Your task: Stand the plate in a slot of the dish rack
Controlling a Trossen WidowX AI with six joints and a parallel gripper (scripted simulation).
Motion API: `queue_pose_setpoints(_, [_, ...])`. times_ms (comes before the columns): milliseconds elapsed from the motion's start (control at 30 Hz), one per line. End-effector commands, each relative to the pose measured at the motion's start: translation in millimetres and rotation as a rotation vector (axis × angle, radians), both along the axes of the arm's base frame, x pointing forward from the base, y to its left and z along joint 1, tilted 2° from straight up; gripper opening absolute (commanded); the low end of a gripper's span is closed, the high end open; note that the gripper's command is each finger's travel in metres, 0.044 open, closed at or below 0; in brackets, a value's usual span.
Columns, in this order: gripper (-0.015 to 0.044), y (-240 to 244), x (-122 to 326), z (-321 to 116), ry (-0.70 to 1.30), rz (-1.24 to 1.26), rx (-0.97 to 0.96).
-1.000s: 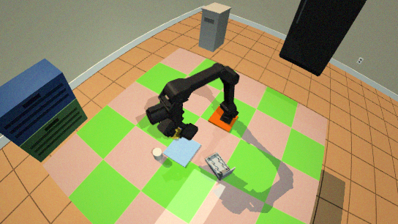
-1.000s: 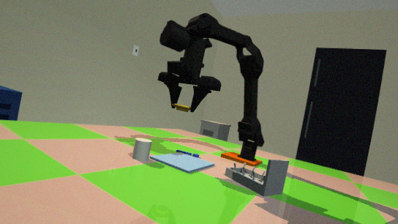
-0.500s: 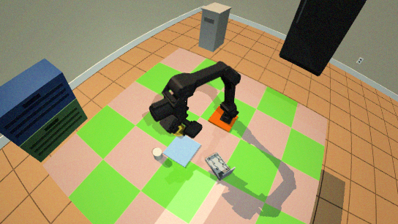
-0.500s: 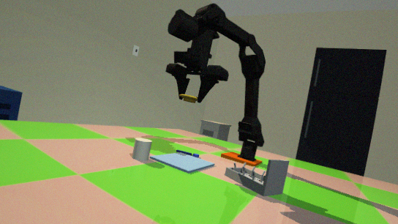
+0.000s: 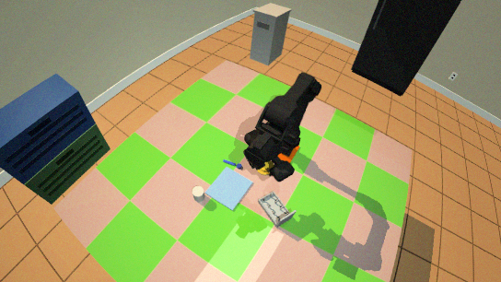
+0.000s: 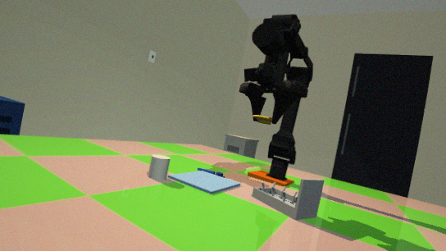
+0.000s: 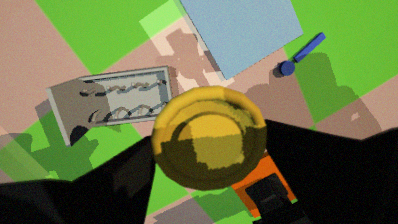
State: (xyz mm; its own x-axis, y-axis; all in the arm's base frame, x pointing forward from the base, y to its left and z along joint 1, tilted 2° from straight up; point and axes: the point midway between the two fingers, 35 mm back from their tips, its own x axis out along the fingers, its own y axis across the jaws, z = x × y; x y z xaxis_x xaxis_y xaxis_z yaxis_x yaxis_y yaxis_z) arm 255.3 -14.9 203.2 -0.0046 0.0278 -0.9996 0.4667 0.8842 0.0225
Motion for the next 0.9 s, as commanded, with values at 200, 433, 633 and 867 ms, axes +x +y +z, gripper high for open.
queue_pose_setpoints(200, [0.0,8,13,-22,-0.057,0.053,0.108])
queue_pose_setpoints(433, [0.0,14,32,-47,-0.148,0.151,0.232])
queue_pose_setpoints(633, [0.0,17,45,-66,-0.243,0.239,0.327])
queue_pose_setpoints(867, [0.0,20,56,-84,-0.373,0.345,0.423])
